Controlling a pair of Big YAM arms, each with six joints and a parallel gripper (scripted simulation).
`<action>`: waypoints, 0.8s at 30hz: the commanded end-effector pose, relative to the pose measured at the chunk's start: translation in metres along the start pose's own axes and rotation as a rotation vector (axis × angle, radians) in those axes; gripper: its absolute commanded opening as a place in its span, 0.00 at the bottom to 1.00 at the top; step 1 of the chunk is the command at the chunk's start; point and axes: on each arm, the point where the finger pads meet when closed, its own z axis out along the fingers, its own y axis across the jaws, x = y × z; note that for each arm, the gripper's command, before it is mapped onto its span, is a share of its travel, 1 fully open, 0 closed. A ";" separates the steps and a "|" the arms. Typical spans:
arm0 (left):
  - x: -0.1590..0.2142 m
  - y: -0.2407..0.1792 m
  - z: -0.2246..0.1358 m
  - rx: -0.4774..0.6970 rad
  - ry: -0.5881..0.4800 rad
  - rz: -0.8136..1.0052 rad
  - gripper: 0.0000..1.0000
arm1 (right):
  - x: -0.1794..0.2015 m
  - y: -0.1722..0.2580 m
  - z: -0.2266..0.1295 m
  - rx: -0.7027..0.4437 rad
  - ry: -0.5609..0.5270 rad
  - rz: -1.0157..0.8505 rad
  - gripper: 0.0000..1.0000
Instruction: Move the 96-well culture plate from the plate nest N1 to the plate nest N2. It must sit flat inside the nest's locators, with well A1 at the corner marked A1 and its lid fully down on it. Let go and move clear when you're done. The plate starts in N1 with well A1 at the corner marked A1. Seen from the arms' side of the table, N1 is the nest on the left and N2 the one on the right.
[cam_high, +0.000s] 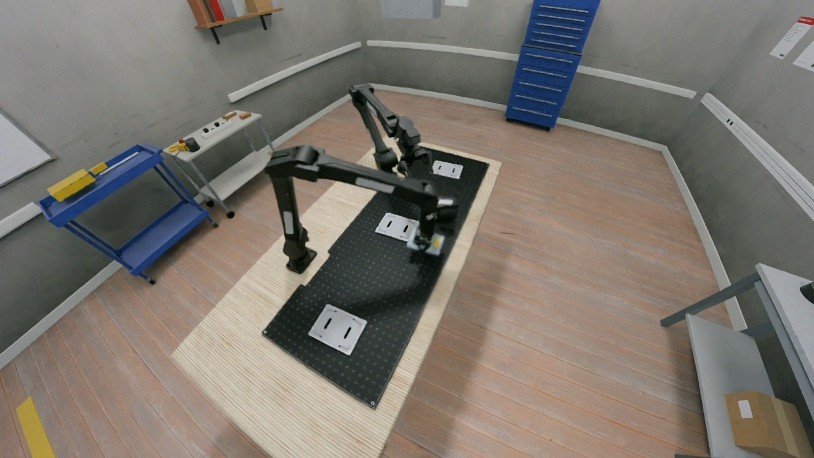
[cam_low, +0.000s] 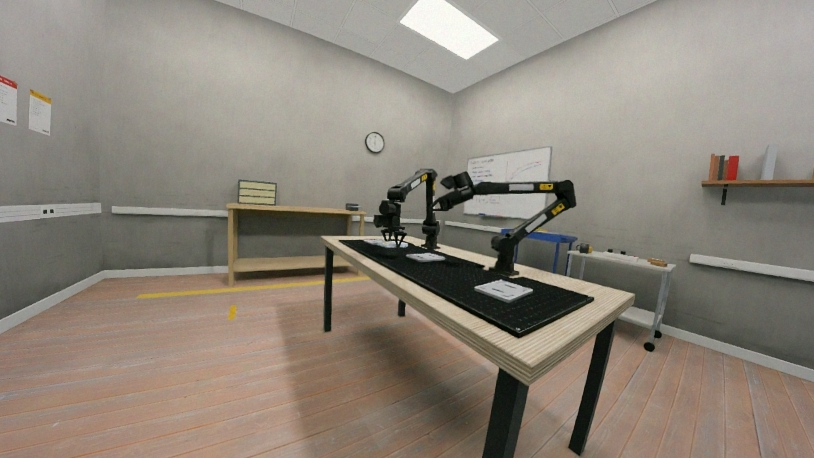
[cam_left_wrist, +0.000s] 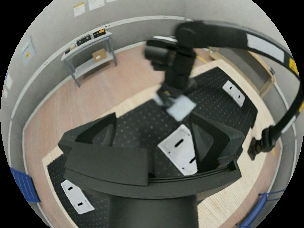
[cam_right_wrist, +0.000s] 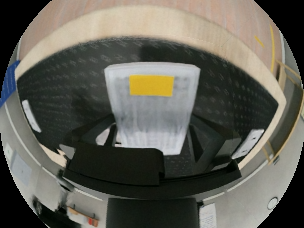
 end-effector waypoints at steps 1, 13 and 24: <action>-0.049 -0.008 -0.003 0.021 -0.090 0.028 1.00 | 0.021 -0.084 -0.013 -0.005 -0.030 -0.045 0.83; -0.093 -0.166 0.077 0.316 -0.226 0.131 1.00 | 0.111 -0.263 -0.008 0.002 -0.029 -0.055 0.83; -0.065 -0.343 0.108 0.585 -0.319 0.194 1.00 | 0.161 -0.380 -0.007 0.013 -0.028 0.000 0.83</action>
